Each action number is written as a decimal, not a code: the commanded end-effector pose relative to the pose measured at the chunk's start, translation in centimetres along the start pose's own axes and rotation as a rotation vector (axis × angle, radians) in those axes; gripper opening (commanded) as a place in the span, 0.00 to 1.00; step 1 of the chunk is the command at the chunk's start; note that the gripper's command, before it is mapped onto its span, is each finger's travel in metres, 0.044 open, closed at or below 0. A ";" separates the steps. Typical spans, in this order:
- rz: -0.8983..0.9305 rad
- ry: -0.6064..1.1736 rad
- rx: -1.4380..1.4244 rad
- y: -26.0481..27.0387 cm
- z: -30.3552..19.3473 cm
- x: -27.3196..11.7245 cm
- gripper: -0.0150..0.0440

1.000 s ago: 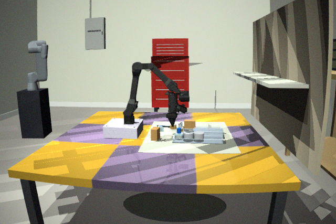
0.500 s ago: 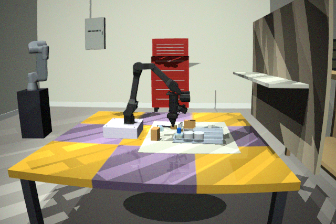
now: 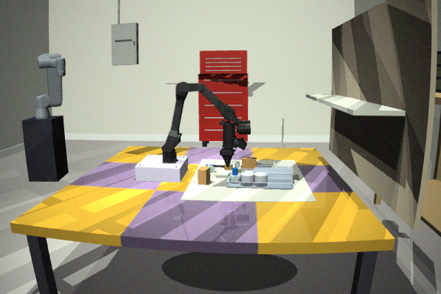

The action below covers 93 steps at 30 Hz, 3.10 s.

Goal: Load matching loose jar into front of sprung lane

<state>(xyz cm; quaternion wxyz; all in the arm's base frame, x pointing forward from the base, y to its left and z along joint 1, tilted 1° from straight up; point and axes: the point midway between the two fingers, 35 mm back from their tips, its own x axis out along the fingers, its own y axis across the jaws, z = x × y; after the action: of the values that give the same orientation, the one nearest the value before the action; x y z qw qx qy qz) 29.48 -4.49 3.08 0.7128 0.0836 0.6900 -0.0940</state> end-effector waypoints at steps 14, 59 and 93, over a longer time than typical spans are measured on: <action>-0.001 -0.017 0.001 0.0 1.4 0.0 0.25; -0.001 -0.019 0.001 0.0 3.5 0.1 0.25; -0.001 -0.020 0.001 0.0 4.8 -0.2 0.25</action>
<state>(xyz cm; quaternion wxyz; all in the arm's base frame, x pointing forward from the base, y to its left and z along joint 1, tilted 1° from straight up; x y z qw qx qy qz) 33.34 -5.50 3.25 0.7111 0.0851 0.6914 -0.0956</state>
